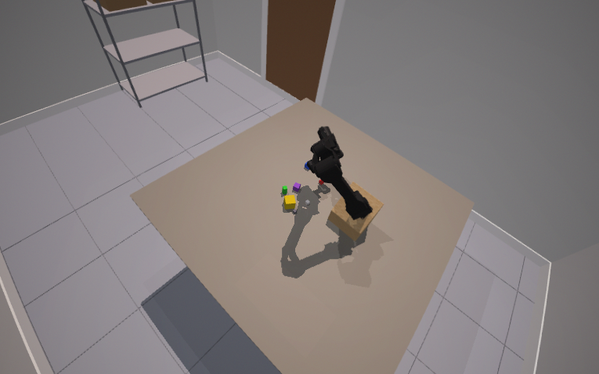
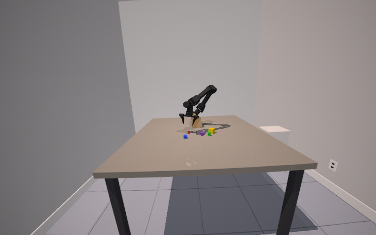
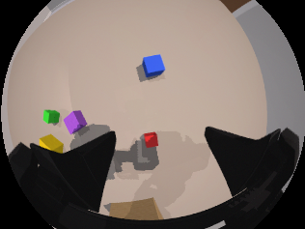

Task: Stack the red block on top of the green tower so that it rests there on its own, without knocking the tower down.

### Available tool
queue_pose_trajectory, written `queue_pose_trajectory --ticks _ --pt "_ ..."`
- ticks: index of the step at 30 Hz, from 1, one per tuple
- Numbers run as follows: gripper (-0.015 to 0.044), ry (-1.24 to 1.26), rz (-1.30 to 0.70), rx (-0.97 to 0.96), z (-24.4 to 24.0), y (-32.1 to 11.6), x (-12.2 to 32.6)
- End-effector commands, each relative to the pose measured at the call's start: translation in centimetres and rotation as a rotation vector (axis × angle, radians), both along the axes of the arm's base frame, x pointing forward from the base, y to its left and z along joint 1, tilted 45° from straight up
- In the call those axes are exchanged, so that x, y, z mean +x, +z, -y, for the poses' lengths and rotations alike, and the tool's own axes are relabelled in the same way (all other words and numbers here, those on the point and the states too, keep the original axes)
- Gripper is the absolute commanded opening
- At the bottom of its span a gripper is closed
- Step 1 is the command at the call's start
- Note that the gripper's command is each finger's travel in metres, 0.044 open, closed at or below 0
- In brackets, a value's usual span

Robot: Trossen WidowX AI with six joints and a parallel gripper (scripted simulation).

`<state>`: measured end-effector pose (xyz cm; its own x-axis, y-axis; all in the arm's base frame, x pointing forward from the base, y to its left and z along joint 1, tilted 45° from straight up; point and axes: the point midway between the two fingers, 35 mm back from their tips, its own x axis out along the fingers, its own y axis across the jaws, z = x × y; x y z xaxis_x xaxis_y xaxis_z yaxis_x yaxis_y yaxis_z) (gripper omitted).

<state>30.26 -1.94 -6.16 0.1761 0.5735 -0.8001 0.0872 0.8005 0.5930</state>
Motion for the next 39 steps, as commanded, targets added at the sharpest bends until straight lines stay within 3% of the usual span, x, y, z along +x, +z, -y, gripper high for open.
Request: queue_pose_trajectory --ticks 1,7,39 --pt "0.0440 0.120 -0.070 0.064 -1.0 -0.9 -1.4" --pt "0.0440 0.222 -0.131 0.138 -1.7 -1.7 -2.6" --pt "0.0440 0.222 -0.131 0.141 -5.5 -5.9 -2.9"
